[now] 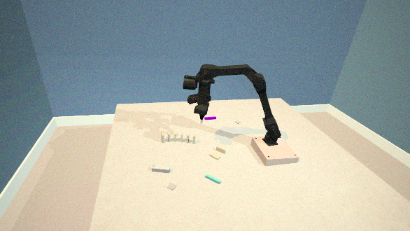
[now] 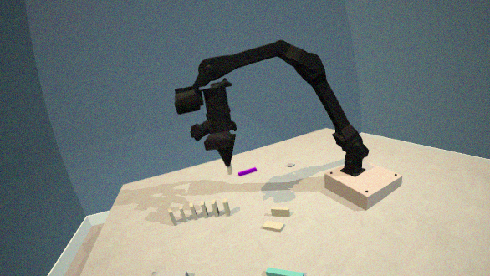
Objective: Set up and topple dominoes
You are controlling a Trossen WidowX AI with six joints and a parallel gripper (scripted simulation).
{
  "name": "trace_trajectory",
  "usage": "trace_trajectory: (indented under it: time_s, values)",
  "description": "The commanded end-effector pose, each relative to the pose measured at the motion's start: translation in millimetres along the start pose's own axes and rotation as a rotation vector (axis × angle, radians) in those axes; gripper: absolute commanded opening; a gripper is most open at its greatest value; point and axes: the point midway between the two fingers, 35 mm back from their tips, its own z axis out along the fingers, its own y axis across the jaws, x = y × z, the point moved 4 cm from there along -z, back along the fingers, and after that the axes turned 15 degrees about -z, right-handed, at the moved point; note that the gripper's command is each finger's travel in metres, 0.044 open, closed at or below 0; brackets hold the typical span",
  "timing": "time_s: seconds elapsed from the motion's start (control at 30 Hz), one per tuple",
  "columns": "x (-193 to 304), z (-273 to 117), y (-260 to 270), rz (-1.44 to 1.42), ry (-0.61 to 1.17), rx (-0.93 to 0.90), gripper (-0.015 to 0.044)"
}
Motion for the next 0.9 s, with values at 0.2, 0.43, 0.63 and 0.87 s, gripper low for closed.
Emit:
trace_trajectory:
  time_s: [0.2, 0.43, 0.63, 0.87]
  values:
    - [-6.9, 44.6, 0.8, 0.008, 0.007, -0.006, 0.0107]
    - [-7.1, 77.6, 1.0, 0.008, 0.007, -0.006, 0.0107]
    - [-4.2, 105.6, 1.7, 0.007, 0.008, -0.006, 0.0107]
    - [0.6, 130.2, 2.6, 0.008, 0.008, -0.006, 0.0107]
